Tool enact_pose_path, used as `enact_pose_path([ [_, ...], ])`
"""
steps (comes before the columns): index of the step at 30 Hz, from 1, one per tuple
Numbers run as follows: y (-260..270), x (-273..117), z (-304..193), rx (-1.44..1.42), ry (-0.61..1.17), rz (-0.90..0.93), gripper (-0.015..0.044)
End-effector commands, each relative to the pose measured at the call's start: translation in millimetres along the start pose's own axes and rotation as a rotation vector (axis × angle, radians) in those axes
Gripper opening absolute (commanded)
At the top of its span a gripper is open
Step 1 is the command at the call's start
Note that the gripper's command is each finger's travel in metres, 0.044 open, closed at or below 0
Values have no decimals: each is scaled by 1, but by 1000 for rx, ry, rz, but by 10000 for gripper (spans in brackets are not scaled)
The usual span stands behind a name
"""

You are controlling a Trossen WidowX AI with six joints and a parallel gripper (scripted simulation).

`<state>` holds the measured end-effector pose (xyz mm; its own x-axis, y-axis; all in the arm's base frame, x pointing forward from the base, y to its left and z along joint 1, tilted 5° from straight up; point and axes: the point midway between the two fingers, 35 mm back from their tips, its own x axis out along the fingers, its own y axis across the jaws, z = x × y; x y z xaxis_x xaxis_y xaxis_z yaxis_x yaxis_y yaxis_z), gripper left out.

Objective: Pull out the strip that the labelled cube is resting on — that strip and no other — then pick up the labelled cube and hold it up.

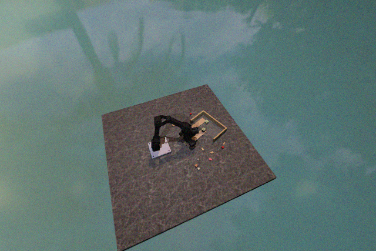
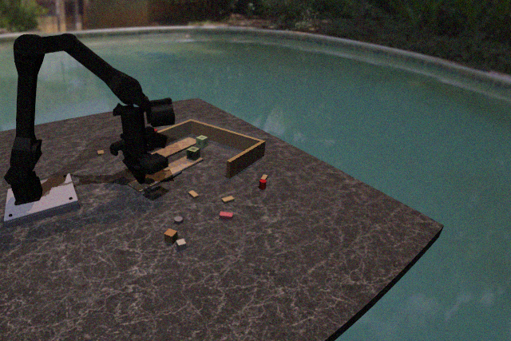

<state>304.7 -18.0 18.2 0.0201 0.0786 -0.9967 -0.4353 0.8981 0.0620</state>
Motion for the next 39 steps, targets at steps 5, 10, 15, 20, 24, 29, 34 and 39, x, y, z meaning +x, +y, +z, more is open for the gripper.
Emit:
enact_pose_path([
  [5, 1, 5, -20, 4, 31, 6, 0],
  [10, 0, 5, -27, 4, 32, 6, 0],
  [15, 0, 5, -34, 4, 32, 6, 0],
  [20, -1, 5, -41, 4, 33, 6, 0],
  [24, -1, 5, -47, 4, 33, 5, 0],
  [29, -1, 4, -55, 4, 34, 5, 0],
  [34, -2, 4, -63, 4, 35, 5, 0],
  [39, -2, 4, -70, 5, 35, 5, 0],
])
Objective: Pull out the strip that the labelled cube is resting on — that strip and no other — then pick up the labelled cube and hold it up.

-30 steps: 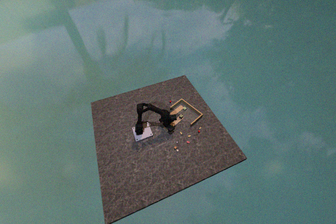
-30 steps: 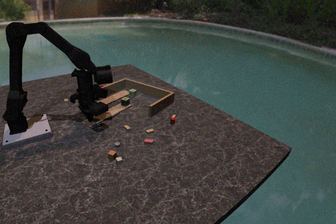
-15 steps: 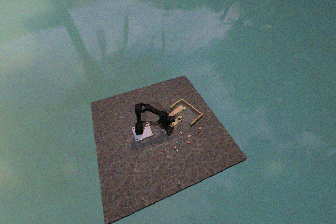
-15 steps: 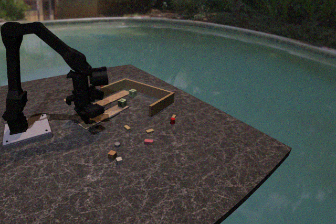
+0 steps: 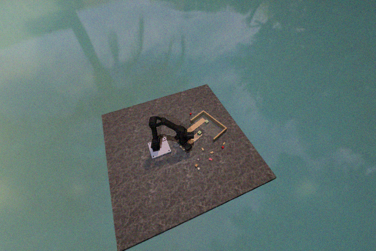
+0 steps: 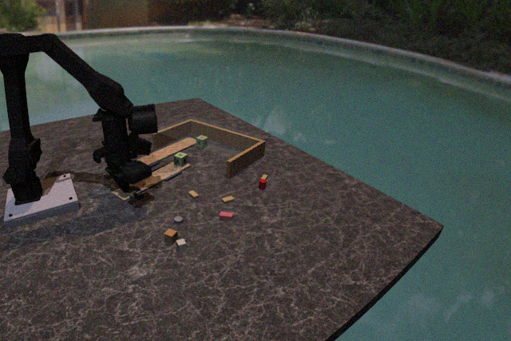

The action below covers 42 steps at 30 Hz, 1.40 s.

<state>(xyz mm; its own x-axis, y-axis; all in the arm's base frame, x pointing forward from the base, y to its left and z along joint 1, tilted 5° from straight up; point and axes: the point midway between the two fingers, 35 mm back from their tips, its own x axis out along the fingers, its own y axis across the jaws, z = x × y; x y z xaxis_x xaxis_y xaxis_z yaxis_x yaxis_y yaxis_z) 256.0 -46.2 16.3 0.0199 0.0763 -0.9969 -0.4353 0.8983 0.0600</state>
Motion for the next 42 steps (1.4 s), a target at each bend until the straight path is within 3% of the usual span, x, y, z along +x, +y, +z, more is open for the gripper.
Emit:
enact_pose_path([
  [1, 2, 5, -16, 4, 34, 7, 0],
  [42, 2, 5, -25, 5, 35, 7, 0],
])
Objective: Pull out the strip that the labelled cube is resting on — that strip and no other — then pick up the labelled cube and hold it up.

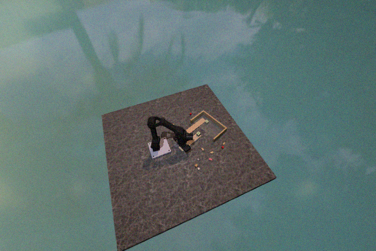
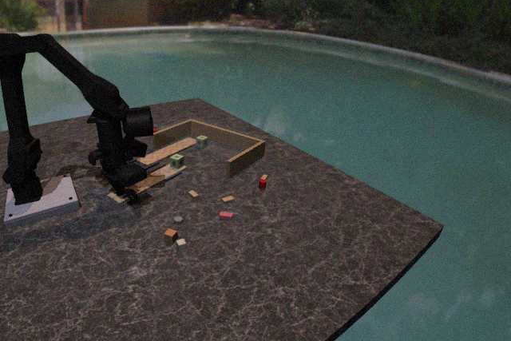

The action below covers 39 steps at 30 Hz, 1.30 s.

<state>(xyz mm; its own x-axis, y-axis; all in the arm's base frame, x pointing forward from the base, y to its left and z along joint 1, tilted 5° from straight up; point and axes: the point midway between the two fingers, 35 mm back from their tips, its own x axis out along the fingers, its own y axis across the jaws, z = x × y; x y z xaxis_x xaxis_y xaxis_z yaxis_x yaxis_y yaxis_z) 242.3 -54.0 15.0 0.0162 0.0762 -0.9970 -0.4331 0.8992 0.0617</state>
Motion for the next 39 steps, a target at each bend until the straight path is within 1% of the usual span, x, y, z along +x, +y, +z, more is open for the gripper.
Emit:
enact_pose_path([
  [1, 3, 5, -9, 2, 31, 6, 0],
  [9, 3, 5, -9, 2, 31, 6, 0],
  [10, 0, -2, 0, 0, 2, 0, 0],
  [14, -1, -40, 2, 2, 29, 5, 0],
  [19, -1, -42, 2, 2, 31, 5, 0],
  [24, 1, -42, 27, -196, 28, 8, 131],
  [35, 2, -48, 69, -201, 25, 8, 420],
  [36, 2, -49, 73, -201, 25, 8, 440],
  [39, 2, -50, 84, -201, 24, 8, 440],
])
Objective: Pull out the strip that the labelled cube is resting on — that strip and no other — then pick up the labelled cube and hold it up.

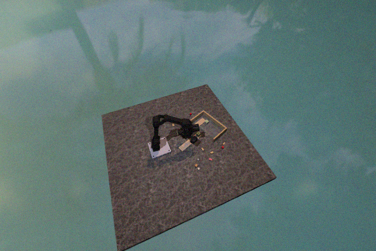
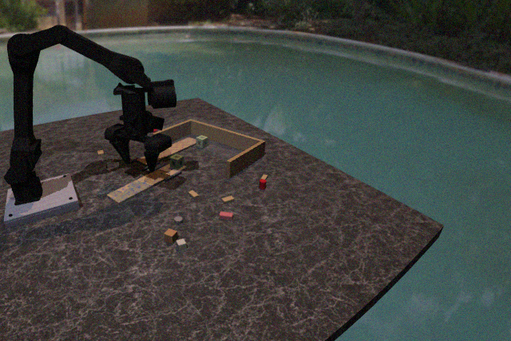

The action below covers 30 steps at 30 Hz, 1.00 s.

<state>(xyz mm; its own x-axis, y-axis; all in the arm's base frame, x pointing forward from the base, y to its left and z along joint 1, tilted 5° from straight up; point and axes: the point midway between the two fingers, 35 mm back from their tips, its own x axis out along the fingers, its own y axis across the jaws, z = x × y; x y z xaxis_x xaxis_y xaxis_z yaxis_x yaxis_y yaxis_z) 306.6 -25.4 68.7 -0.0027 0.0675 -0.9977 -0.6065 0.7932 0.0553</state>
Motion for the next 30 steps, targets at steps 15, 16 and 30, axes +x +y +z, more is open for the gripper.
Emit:
enact_pose_path([
  [15, -14, -9, 68, 2, -2, 5, 440],
  [16, -15, -10, 71, 2, -2, 5, 440],
  [30, -22, -14, 124, 2, -6, 5, 440],
])
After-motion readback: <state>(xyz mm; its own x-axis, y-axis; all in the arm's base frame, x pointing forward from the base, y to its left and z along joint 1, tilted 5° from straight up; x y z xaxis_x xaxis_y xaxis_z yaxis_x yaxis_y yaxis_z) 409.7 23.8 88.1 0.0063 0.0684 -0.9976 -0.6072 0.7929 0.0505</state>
